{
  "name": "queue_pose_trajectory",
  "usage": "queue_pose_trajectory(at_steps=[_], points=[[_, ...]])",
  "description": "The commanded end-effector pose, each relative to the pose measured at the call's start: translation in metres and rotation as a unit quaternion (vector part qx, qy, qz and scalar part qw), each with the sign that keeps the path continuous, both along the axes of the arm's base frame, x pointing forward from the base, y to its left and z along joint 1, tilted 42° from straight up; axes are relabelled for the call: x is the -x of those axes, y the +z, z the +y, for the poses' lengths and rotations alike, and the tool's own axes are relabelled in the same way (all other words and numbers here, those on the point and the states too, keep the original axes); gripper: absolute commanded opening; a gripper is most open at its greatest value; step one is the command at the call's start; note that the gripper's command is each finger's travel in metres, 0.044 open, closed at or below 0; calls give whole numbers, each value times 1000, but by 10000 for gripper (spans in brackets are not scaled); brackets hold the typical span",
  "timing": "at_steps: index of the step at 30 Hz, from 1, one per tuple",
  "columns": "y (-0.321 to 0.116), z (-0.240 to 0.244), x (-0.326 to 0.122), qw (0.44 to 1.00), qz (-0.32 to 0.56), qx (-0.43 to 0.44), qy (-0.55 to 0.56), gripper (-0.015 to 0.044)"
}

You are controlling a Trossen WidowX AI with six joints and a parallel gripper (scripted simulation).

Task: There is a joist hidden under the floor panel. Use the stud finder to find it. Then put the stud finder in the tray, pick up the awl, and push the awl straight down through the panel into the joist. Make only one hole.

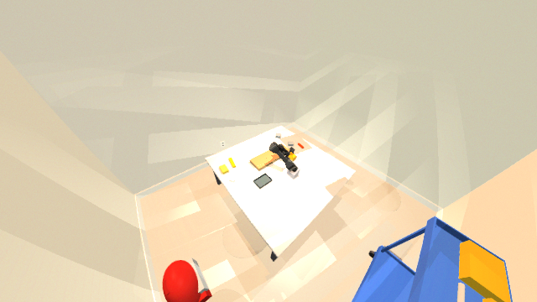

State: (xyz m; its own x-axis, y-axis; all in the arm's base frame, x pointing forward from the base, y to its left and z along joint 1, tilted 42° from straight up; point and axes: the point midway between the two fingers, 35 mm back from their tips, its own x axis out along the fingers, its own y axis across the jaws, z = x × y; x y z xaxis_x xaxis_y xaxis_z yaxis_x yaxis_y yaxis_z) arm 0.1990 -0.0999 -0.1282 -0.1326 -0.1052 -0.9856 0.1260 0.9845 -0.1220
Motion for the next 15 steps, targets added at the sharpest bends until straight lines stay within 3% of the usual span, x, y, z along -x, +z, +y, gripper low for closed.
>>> queue_pose_trajectory(at_steps=[1, 2, 15], points=[[-3, 3, 0, 1000, 0, 0, 0, 0], [-3, 3, 0, 1000, 0, 0, 0, 0], [-2, 2, 0, 1000, 0, -2, 2, 341]])
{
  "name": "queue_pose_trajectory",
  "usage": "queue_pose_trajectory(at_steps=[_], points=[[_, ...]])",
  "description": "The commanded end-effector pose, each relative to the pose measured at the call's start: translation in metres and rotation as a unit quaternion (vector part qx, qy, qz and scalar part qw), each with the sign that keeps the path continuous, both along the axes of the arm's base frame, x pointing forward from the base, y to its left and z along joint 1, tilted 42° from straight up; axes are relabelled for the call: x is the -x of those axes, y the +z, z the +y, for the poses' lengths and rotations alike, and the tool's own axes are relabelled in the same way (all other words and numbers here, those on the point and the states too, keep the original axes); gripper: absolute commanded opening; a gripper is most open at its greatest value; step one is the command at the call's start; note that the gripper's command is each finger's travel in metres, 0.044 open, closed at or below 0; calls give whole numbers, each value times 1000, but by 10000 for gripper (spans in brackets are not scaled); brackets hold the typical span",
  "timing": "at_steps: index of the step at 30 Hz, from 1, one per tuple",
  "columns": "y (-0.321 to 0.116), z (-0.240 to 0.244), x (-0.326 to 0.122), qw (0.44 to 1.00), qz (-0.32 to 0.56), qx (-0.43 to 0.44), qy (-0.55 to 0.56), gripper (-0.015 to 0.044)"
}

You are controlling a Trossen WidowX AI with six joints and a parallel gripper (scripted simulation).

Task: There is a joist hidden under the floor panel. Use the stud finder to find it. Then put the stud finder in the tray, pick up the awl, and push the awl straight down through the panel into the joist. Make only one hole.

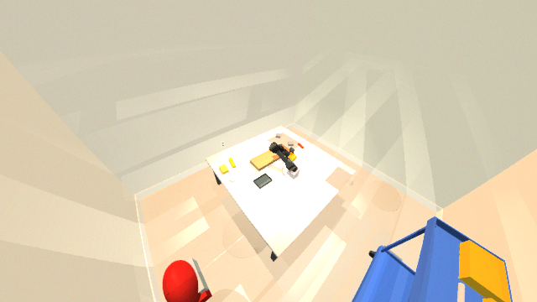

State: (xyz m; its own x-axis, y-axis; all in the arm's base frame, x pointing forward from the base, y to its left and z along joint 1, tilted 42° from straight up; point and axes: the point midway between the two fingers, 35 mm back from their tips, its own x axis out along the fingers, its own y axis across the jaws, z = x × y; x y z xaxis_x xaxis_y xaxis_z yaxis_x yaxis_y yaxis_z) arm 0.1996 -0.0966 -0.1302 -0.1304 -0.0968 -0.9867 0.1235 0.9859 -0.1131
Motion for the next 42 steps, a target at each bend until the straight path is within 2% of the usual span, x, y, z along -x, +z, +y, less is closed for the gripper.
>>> queue_pose_trajectory(at_steps=[1, 4, 30, 34, 40, 41, 42], points=[[0, -1, 0, 1000, 1, 3, 0, 367], [1, -1, 0, 1000, 1, 3, 0, 440], [29, 2, -4, 1000, 0, 0, 0, 440], [57, -9, -9, 1000, 1, 0, 1, 440], [128, -28, -4, 1000, 4, 0, 2, 440], [99, -21, -6, 1000, 7, -4, -1, 440], [99, -21, -6, 1000, 7, -4, -1, 440]])
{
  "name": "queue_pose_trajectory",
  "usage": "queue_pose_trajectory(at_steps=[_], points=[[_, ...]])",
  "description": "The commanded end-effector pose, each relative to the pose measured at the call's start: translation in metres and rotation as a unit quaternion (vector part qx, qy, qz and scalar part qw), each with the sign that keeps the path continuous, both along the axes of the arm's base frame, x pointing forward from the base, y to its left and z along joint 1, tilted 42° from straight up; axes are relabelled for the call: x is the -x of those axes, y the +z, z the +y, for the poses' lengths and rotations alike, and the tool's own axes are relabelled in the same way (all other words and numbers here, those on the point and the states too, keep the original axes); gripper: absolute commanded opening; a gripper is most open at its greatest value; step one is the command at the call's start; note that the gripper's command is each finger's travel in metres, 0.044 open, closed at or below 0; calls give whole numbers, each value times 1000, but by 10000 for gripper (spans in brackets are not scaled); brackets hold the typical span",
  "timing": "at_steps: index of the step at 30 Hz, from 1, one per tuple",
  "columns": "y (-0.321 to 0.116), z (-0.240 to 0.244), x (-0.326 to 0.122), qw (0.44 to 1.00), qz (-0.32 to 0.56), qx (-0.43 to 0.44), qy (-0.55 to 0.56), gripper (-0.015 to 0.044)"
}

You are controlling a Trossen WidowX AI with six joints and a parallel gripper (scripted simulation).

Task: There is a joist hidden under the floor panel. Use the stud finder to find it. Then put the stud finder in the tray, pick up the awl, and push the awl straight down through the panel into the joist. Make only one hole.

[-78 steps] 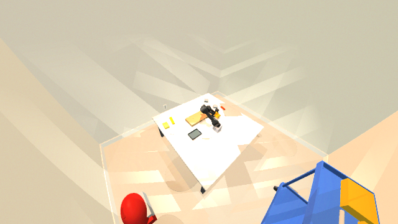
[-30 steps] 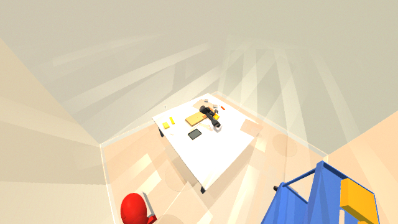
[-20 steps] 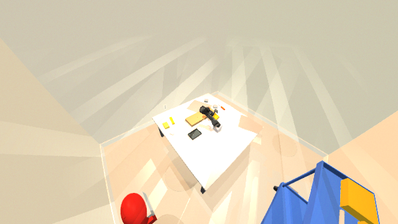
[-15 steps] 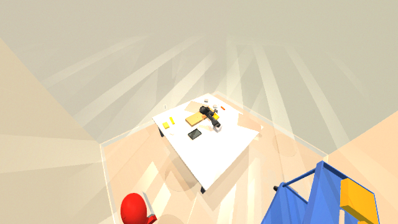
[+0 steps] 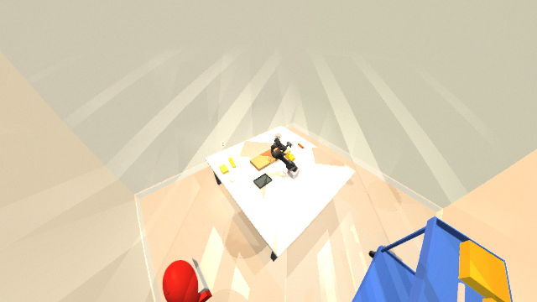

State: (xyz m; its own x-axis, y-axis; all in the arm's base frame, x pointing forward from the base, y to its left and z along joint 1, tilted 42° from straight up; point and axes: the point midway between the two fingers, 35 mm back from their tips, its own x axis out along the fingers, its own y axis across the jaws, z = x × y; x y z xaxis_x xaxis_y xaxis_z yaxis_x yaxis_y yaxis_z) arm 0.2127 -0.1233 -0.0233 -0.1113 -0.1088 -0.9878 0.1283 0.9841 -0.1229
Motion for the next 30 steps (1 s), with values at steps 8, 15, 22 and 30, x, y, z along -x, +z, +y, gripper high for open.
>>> queue_pose_trajectory(at_steps=[8, 15, 22, 30], points=[[-8, 6, 7, 1000, 17, -10, 1, 440], [-8, 6, 7, 1000, 17, -10, 1, 440], [-14, 4, 8, 997, 29, -47, 52, 440], [-47, -8, 13, 919, 3, -241, 312, 440]])
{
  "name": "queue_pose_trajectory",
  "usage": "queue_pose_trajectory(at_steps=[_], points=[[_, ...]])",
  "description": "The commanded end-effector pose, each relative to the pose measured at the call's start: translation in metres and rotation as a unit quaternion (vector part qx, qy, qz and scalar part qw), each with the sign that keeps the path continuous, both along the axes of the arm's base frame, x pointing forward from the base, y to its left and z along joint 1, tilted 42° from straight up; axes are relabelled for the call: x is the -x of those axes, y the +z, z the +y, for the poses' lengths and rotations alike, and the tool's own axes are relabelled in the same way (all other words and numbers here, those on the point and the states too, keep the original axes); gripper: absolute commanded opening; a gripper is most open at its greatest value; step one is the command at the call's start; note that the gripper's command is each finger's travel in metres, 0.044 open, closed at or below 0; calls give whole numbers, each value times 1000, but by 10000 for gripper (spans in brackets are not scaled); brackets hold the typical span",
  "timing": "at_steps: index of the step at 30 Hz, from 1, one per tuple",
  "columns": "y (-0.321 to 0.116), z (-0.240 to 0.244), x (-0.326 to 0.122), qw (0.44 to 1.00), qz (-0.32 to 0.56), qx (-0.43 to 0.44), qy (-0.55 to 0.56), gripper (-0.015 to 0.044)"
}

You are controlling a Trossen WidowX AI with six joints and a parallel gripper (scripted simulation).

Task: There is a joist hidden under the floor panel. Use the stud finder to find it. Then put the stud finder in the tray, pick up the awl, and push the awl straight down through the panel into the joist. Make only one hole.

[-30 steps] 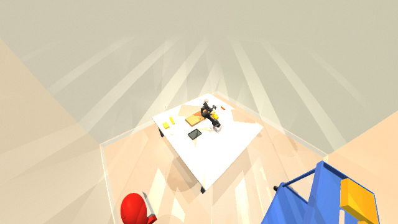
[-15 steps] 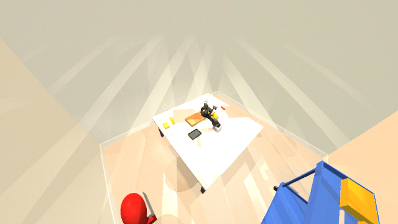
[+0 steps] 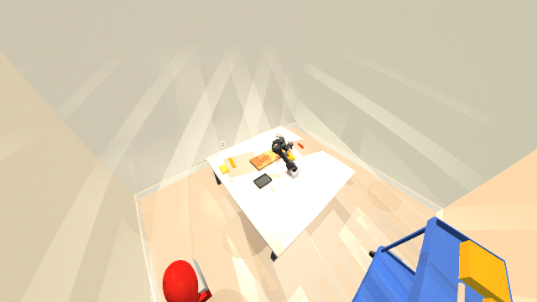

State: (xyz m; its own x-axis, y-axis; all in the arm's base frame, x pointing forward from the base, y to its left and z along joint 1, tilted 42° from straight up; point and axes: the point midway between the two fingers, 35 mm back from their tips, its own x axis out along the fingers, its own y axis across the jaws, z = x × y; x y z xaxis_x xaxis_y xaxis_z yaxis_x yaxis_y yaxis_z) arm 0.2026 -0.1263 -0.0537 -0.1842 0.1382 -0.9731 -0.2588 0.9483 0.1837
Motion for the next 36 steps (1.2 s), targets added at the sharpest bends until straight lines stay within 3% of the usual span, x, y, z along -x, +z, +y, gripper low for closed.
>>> queue_pose_trajectory(at_steps=[1, 8, 14, 36], points=[[-20, -7, 3, 980, -41, -130, 144, 440], [-48, -19, 9, 888, -188, -270, 322, 440], [-68, -28, 14, 780, -342, -304, 427, 440], [-73, -25, 13, 776, -347, -304, 430, 440]])
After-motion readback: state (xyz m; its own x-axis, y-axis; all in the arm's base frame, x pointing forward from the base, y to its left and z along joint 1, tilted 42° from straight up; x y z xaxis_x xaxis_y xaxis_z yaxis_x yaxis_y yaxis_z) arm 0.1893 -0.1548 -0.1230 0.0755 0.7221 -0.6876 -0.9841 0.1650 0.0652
